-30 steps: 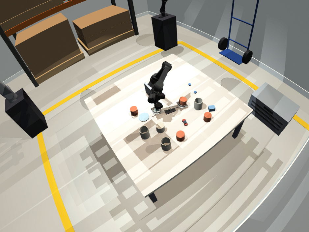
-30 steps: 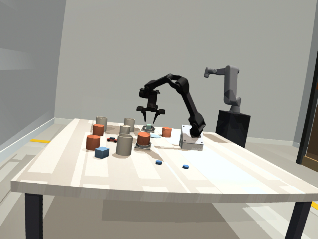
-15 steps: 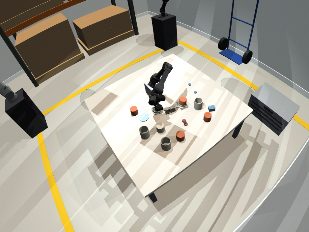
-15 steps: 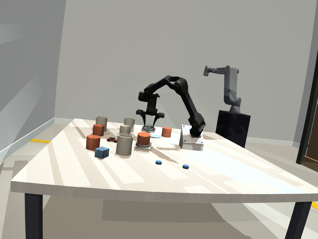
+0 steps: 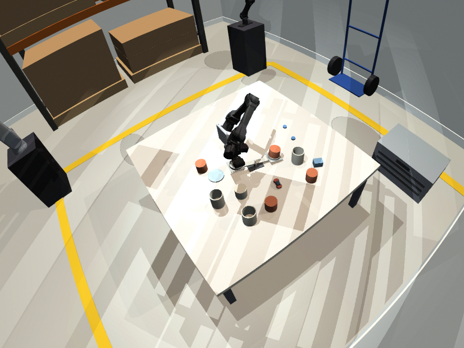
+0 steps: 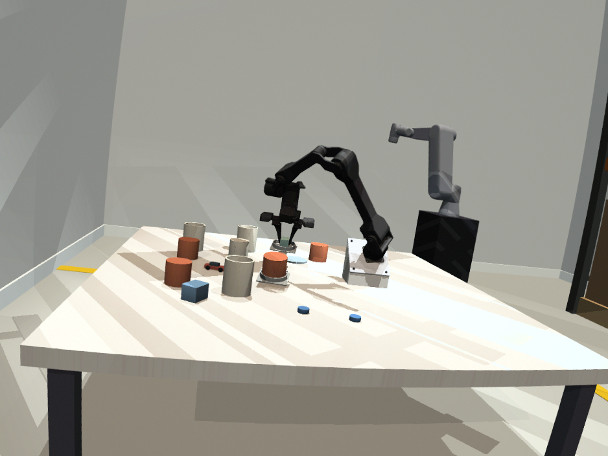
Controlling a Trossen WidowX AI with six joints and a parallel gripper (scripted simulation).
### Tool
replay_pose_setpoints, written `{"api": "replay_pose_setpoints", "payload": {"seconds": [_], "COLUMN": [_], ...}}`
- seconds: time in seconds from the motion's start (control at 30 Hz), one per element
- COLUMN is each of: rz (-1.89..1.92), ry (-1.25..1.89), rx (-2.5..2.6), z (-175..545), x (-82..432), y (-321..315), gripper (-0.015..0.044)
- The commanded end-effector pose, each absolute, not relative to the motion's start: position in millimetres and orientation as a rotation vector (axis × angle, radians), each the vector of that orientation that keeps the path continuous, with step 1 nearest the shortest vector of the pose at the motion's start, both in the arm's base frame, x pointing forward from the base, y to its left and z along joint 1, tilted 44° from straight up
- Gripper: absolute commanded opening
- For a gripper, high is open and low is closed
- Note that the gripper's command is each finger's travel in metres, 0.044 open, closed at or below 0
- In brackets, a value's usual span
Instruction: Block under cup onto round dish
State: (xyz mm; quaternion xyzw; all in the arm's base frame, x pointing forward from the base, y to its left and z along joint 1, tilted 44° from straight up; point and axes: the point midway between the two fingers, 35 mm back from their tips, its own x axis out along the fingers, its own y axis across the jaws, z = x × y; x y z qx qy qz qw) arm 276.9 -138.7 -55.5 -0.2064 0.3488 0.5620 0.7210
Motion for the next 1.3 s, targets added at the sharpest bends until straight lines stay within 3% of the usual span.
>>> {"api": "replay_pose_setpoints", "payload": {"seconds": [0.0, 0.13, 0.17, 0.77, 1.27], "rz": [1.238, 1.238, 1.238, 1.238, 1.235], "ry": [0.770, 0.771, 0.771, 0.774, 0.779], "rx": [-0.453, -0.454, -0.454, -0.454, -0.459], "z": [-55.7, -50.3, -46.6, 12.4, -101.0], "x": [277.4, 277.4, 277.3, 264.7, 227.5], "y": [-138.5, -144.6, -148.7, -202.8, -217.5], "gripper": [0.0108, 0.0003, 0.0000, 0.0000, 0.0000]}}
